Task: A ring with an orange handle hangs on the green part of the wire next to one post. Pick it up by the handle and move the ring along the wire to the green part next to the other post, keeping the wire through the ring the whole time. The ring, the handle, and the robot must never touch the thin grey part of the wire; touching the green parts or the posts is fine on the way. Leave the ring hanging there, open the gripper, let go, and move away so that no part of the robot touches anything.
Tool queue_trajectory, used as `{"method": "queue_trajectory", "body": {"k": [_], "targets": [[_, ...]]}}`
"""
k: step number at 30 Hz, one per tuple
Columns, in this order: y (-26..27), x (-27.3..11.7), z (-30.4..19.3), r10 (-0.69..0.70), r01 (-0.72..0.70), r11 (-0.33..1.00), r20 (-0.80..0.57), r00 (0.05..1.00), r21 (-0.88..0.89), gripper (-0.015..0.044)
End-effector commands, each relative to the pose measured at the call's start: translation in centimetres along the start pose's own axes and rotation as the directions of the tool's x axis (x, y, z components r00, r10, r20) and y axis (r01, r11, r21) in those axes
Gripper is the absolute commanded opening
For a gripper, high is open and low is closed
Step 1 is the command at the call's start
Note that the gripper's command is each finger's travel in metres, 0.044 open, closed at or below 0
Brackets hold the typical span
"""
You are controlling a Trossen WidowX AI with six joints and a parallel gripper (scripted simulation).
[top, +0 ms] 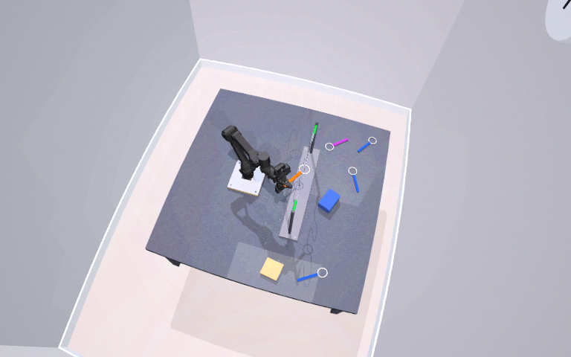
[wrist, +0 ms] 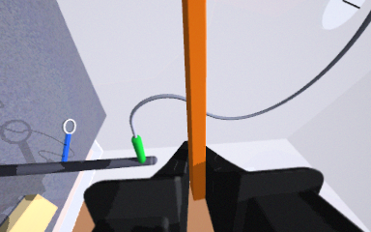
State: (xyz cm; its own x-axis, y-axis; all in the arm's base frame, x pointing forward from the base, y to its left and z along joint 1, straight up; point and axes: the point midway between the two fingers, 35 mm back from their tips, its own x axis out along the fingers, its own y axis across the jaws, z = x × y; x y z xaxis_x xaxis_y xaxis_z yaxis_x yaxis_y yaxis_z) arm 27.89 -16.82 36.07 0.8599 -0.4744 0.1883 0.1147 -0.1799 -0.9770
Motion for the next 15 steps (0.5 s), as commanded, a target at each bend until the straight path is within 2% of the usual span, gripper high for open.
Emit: {"method": "queue_trajectory", "body": {"k": [1, 15], "targets": [[1.2, -0.3, 0.0, 0.041, -0.040, 0.996, -0.012, 0.999, 0.082, -0.0150], [6.2, -1.6, 1.2, 0.218, -0.198, 0.905, -0.010, 0.976, 0.377, -0.0150]]}}
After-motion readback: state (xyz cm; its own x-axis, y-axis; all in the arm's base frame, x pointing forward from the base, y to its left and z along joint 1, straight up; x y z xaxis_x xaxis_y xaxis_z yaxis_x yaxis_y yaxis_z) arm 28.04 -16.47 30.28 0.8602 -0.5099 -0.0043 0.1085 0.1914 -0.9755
